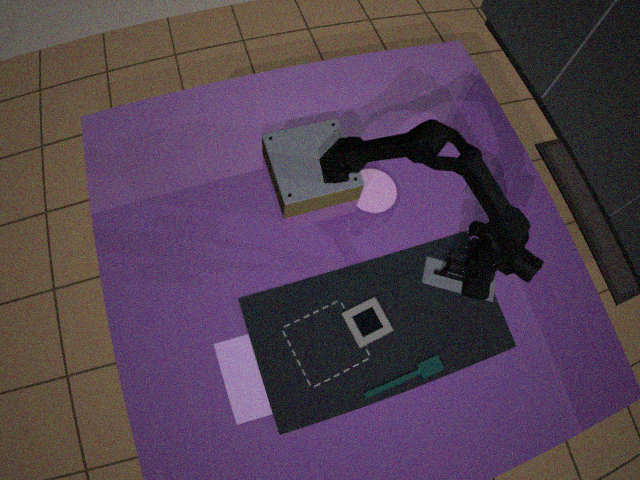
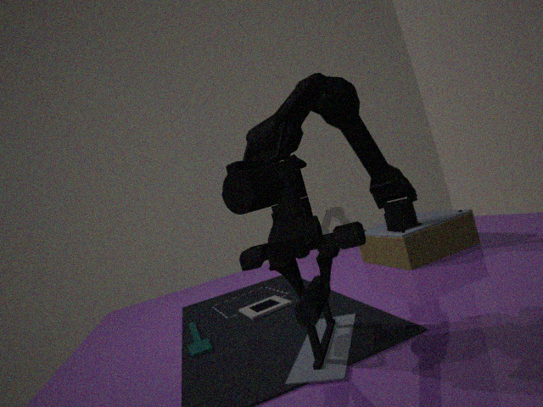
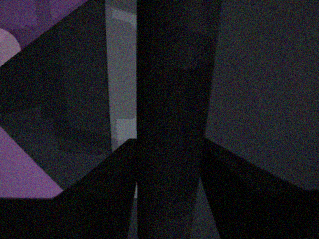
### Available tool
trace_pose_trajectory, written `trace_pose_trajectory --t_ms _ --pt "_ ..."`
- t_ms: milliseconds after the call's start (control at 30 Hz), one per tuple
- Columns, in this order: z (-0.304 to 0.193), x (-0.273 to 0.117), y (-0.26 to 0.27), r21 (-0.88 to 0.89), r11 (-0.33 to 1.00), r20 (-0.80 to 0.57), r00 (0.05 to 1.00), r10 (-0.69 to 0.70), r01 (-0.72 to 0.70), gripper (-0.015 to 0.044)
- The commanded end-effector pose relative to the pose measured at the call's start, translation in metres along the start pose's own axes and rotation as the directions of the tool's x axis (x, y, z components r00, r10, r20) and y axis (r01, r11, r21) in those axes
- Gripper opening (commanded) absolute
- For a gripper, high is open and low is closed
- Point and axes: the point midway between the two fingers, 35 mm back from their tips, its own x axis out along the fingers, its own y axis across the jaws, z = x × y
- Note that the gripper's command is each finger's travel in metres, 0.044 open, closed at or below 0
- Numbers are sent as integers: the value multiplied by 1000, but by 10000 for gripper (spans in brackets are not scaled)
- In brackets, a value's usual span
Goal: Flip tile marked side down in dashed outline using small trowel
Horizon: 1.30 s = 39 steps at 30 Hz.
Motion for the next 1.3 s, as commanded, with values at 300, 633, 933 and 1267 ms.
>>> trace_pose_trajectory --t_ms 300,633,933,1267 --pt "0 0 0 -324 946 0 1000 1 -1 130" --pt "0 0 0 -324 946 0 1000 1 -1 270" --pt "0 0 0 -324 946 0 1000 1 -1 270" --pt "0 -10 0 -328 945 0 1000 1 0 270"
